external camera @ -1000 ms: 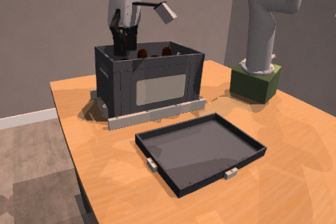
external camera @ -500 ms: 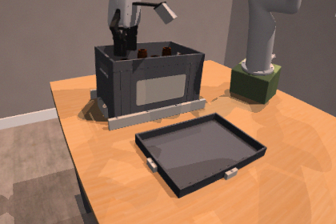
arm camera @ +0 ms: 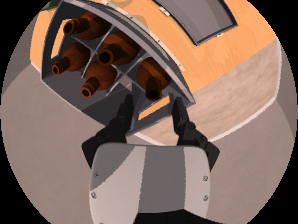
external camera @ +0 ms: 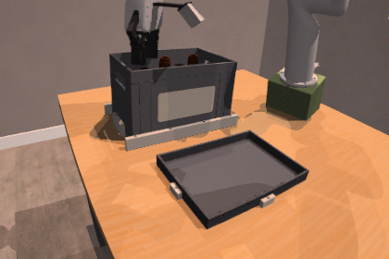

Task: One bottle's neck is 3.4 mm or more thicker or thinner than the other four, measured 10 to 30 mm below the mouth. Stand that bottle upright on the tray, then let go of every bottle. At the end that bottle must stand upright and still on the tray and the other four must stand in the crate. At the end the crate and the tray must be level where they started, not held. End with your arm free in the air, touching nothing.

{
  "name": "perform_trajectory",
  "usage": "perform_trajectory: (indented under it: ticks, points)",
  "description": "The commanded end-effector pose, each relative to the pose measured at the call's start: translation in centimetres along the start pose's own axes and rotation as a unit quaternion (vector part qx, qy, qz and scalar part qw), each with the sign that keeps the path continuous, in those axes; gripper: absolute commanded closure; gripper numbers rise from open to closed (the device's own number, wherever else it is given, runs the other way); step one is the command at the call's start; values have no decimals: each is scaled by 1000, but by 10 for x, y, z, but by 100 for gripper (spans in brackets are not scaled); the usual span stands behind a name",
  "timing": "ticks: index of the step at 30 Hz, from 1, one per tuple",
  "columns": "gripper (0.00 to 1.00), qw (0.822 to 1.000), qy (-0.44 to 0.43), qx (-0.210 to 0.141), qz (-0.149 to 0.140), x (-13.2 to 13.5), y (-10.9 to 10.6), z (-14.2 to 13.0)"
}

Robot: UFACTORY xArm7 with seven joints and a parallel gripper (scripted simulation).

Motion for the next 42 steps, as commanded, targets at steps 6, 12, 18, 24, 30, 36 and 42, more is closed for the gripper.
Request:
perform_trajectory:
  ticks: [6, 12, 18, 24, 30, 36, 42]
  points:
    - [35, 1000, 0, -1, -1, 0, -1, -1]
    - [35, 1000, 0, -1, -1, 0, -1, -1]
    - [35, 1000, 0, -1, -1, 0, -1, -1]
    - [35, 1000, 0, -1, -1, 0, 0, -1]
    - [35, 1000, 0, -1, -1, 0, 4, -1]
    - [35, 1000, 0, -1, -1, 0, 8, -1]
    - [35, 1000, 0, -1, -1, 0, 14, -1]
Point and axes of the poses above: the point where the finger pads meet when closed, its own y axis out along the fingers, its own x axis across the jaws, z = x × y, the point moved 1 cm from there along -y, back along the fingers, and after that the axes turned 9 degrees about y, right-handed, at the moved point
